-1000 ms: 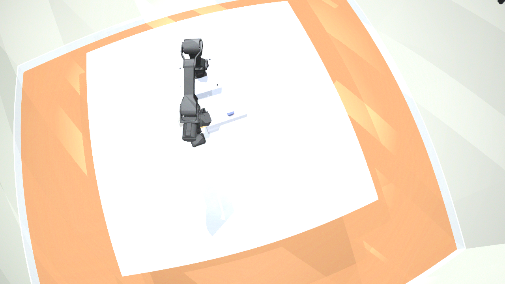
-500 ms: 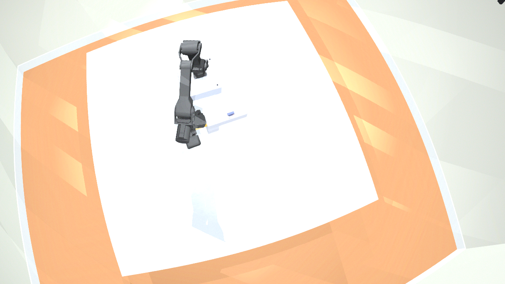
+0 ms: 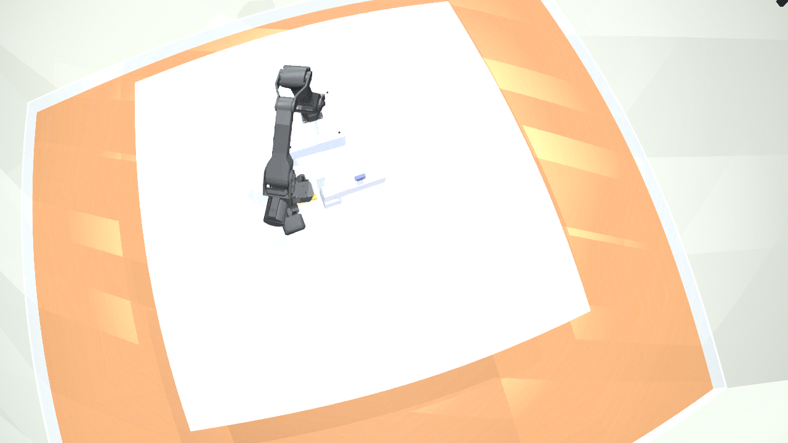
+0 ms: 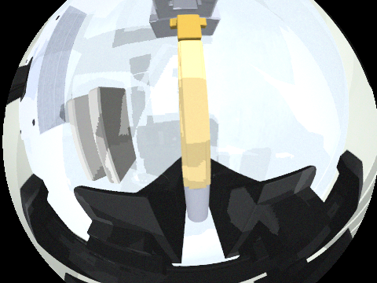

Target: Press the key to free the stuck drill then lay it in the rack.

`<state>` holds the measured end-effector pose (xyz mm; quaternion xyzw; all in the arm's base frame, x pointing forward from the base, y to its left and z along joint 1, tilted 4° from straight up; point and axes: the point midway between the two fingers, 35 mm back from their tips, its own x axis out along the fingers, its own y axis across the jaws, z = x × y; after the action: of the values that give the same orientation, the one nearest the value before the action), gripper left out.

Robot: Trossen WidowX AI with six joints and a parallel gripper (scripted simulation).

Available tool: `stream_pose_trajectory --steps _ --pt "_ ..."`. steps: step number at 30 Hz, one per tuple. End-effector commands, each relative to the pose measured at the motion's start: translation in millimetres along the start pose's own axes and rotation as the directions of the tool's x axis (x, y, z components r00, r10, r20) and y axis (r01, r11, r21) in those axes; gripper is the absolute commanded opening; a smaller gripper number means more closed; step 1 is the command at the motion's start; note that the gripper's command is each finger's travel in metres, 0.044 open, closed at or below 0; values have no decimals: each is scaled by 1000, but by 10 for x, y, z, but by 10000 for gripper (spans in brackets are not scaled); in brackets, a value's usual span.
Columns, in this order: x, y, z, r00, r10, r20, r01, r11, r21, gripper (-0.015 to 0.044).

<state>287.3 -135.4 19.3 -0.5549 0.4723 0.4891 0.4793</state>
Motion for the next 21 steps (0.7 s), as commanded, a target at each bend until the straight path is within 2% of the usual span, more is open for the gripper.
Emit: stream_pose_trajectory --steps 1,21 --pt "-14 -14 -46 1000 -4 3 4 1000 -4 0" --pt "-105 17 -99 1000 -4 2 4 1000 -4 0"
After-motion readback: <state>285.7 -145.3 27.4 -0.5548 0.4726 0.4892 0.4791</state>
